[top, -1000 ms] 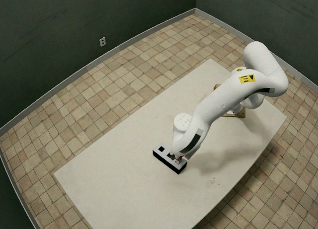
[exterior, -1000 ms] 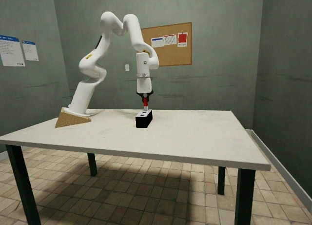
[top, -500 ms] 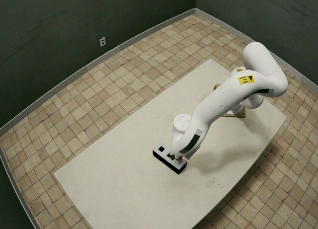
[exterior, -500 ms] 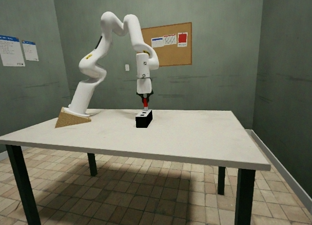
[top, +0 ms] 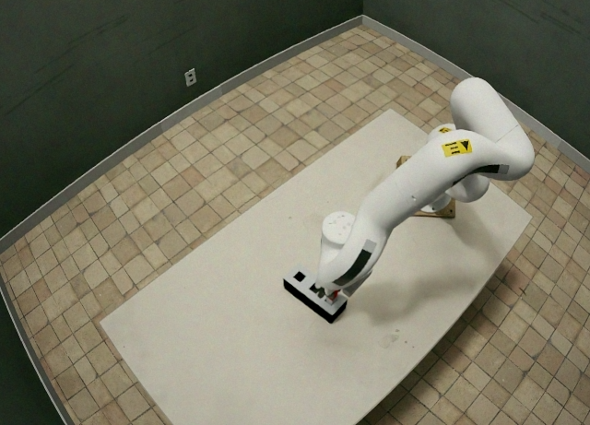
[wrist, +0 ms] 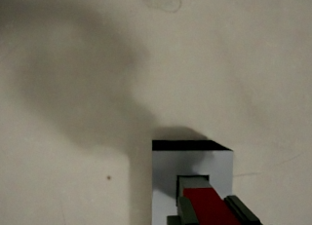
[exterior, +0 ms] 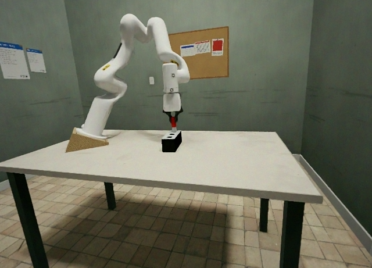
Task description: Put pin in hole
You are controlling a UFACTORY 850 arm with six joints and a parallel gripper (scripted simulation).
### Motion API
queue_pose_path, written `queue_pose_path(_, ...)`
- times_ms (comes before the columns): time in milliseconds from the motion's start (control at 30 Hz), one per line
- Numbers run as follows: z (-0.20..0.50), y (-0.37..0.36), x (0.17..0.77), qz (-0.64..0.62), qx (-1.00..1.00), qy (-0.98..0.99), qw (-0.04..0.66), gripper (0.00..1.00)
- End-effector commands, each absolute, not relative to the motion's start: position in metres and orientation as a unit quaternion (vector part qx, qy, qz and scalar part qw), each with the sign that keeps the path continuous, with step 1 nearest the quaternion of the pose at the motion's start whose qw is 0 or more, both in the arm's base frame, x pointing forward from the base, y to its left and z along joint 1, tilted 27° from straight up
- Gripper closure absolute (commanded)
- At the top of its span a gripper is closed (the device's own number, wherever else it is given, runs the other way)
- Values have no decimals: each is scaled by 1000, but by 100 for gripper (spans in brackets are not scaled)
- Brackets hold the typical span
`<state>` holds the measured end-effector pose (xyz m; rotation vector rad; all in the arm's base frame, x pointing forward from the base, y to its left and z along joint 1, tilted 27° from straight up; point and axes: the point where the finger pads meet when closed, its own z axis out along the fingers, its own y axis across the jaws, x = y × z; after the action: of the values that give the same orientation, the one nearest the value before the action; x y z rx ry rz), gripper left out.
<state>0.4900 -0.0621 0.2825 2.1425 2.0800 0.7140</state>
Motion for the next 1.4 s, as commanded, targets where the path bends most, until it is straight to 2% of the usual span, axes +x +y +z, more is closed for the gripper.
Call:
queue_pose_path(0, 283, -62, 490, 233, 697, 677, 36, 100)
queue_pose_path(1367, 276, -61, 494, 233, 697, 677, 36, 100)
